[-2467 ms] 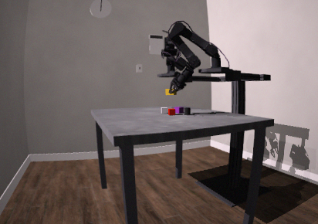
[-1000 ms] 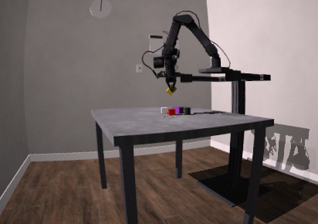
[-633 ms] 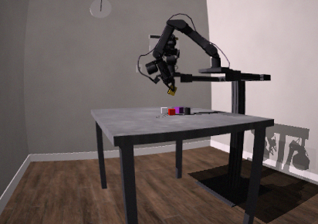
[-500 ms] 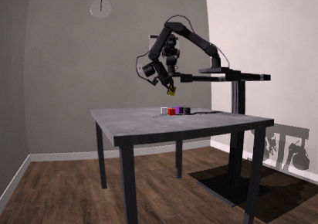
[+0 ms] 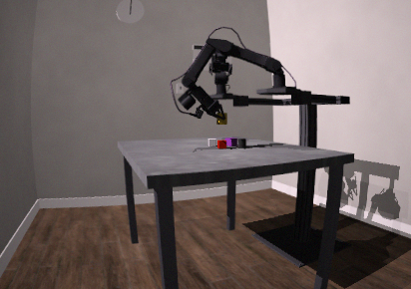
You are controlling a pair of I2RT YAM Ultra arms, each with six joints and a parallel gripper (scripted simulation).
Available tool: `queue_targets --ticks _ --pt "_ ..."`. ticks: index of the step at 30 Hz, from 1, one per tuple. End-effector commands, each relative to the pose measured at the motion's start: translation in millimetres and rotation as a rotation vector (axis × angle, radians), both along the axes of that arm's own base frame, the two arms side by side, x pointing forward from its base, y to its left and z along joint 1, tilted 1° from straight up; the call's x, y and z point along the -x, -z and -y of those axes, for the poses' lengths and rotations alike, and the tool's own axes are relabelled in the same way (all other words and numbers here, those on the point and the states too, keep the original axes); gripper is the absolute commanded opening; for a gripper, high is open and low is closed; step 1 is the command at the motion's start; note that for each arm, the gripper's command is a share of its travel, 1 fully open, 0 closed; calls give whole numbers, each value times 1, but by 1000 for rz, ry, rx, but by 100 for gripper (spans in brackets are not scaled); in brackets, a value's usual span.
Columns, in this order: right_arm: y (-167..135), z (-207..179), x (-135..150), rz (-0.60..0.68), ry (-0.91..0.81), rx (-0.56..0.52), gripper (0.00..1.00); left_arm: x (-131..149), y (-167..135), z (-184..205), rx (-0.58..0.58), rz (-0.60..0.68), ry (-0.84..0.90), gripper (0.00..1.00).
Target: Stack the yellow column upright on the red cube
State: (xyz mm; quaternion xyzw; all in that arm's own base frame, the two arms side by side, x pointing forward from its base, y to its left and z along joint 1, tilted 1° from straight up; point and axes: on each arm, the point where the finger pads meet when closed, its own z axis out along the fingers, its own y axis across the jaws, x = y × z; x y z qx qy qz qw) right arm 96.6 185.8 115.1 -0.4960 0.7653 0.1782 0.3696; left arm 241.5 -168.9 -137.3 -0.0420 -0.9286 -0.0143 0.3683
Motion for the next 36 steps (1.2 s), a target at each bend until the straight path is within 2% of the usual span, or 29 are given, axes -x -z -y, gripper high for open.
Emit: queue_targets --ticks 1,6,9,36 --pt "-14 -3 0 15 -2 -40 100 -5 -8 4 1 -19 -13 35" --pt "-14 -3 0 15 -2 -40 100 -6 -10 5 3 -13 -12 35" --pt "-14 -3 0 15 -2 -40 100 -8 -22 6 2 -14 -11 35" --pt "-14 -3 0 15 -2 -40 100 -7 40 3 1 -5 -9 35"
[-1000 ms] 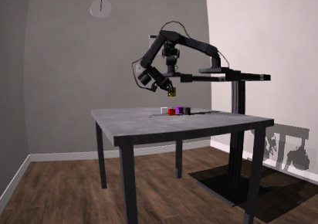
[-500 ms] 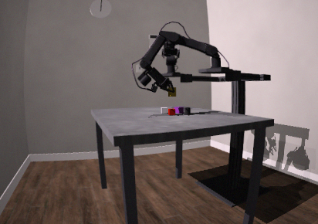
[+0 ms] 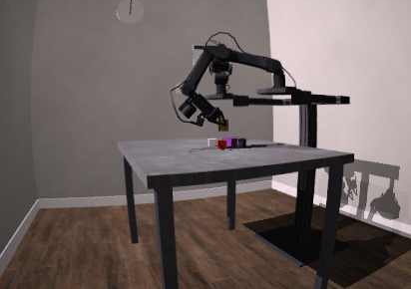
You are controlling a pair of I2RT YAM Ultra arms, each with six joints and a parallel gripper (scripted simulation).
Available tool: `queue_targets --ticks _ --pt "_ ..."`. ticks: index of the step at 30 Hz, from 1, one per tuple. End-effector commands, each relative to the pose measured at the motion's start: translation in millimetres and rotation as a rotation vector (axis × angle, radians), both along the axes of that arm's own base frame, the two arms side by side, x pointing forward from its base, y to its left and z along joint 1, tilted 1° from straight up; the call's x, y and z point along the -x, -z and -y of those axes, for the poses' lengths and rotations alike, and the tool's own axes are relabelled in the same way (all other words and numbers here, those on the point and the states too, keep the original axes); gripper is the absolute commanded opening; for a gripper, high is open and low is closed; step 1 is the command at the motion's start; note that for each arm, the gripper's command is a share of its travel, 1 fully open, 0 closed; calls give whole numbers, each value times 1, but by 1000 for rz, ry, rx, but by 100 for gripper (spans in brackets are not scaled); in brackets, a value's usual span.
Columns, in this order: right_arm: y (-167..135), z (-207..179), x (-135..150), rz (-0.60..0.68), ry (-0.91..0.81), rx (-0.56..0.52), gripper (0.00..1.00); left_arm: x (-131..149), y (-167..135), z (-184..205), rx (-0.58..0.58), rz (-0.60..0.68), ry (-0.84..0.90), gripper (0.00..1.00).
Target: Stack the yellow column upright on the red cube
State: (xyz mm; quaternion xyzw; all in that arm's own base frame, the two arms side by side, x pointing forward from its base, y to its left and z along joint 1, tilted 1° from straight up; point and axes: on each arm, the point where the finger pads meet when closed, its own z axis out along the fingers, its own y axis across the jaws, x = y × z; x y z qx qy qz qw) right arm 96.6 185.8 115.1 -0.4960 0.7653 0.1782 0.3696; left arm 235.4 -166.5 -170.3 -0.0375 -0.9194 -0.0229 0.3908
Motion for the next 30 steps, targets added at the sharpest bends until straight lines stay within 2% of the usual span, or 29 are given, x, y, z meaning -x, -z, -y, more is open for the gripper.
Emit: queue_targets --ticks 1,17,30 --pt "-14 -3 0 15 -2 -40 100 -14 7 6 22 43 -7 35" --pt "-14 -3 0 15 -2 -40 100 -14 31 6 22 43 -7 35" --pt "-14 -3 0 15 -2 -40 100 -14 37 5 21 41 -8 35"
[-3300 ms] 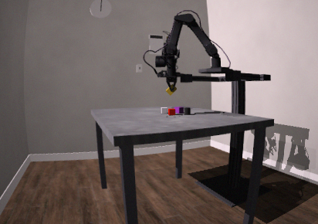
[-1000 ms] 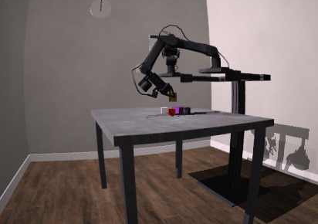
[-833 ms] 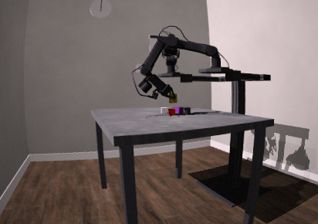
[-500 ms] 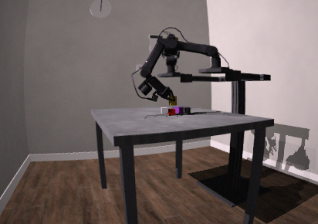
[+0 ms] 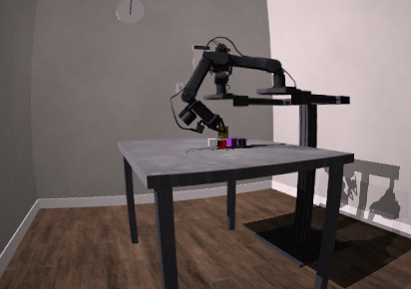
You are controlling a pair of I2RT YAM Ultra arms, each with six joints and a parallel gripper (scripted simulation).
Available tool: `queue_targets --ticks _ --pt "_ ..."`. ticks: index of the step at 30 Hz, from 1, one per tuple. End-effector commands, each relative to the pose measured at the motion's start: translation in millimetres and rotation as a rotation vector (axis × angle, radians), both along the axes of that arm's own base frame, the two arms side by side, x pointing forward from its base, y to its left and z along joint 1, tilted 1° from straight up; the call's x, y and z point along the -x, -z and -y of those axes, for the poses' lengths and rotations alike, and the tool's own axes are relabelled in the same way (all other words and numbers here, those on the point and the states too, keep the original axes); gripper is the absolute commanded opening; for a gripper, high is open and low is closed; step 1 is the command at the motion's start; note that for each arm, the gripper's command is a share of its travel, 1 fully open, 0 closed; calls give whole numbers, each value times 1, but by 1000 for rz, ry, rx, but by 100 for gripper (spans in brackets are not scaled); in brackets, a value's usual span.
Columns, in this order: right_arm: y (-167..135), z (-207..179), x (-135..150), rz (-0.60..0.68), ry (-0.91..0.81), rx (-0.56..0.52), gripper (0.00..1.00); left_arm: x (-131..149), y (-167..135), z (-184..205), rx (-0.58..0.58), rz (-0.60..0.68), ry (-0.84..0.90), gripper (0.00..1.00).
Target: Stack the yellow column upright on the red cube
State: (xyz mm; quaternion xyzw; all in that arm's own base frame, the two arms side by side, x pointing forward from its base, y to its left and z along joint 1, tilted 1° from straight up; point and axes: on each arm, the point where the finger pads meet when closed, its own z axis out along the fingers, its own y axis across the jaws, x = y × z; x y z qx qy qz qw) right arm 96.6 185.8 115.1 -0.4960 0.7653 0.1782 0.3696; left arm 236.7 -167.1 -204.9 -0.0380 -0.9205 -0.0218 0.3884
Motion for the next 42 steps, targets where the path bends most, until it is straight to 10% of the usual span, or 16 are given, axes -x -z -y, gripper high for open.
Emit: queue_targets --ticks 1,32,35,42 --pt "-14 -3 0 15 -2 -40 100 -12 3 5 18 35 -8 35" --pt "-14 -3 0 15 -2 -40 100 -12 12 4 17 33 -8 35" --pt "-14 -3 0 15 -2 -40 100 -15 9 4 21 42 -10 63" --pt "-14 -3 0 15 -2 -40 100 -16 9 2 11 26 -8 64"
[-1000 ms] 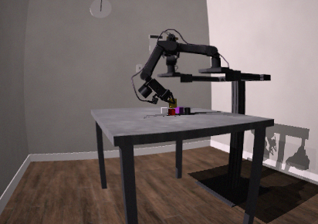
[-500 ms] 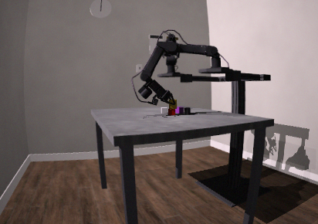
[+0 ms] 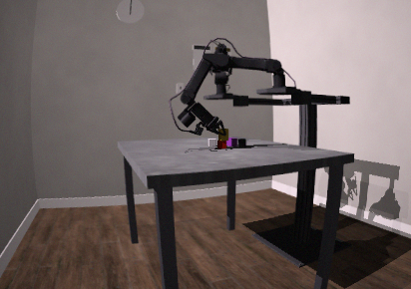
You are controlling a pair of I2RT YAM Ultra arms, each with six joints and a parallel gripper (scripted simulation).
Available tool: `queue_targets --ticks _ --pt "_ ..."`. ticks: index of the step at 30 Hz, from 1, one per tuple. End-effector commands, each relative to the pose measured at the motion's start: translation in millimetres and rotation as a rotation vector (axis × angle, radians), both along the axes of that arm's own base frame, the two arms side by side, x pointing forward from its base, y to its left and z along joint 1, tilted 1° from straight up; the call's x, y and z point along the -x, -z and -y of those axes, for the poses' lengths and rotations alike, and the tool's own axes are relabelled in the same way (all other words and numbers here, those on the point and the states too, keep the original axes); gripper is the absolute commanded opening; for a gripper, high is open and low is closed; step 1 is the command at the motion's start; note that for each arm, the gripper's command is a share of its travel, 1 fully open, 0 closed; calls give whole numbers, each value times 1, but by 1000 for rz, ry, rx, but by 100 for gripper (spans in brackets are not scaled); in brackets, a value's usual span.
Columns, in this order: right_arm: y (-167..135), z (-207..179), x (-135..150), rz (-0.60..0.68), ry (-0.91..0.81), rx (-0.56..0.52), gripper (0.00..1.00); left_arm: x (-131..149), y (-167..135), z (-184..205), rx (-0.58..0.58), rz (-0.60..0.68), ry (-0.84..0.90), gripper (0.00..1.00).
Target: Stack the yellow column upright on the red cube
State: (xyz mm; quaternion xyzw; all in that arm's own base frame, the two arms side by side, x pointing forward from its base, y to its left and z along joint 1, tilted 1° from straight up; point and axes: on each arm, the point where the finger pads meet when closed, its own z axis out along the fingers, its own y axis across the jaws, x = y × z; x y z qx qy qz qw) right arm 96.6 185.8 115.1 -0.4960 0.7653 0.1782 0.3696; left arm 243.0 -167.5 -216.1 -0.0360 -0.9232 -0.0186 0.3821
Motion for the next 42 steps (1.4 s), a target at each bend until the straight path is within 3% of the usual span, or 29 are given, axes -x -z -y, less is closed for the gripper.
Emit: queue_targets --ticks 1,7,10,11,17,21,32,42 --pt "-14 -3 0 15 -2 -40 100 -9 -3 2 6 13 0 64" --pt "-14 -3 0 15 -2 -40 100 -15 -9 1 1 1 3 64" --pt "-14 -3 0 15 -2 -40 100 -19 -15 1 -1 0 4 98" --pt "-14 -3 0 15 -2 -40 100 -22 -17 1 -1 -1 4 100" --pt "-14 -3 0 15 -2 -40 100 -39 -35 2 -1 -1 4 100" --pt "-14 -3 0 15 -2 -40 100 -68 -64 6 20 64 -6 100" --pt "-14 -3 0 15 -2 -40 100 -72 -55 12 47 128 17 100" --pt "-14 -3 0 15 -2 -40 100 -94 -56 26 163 426 99 100"
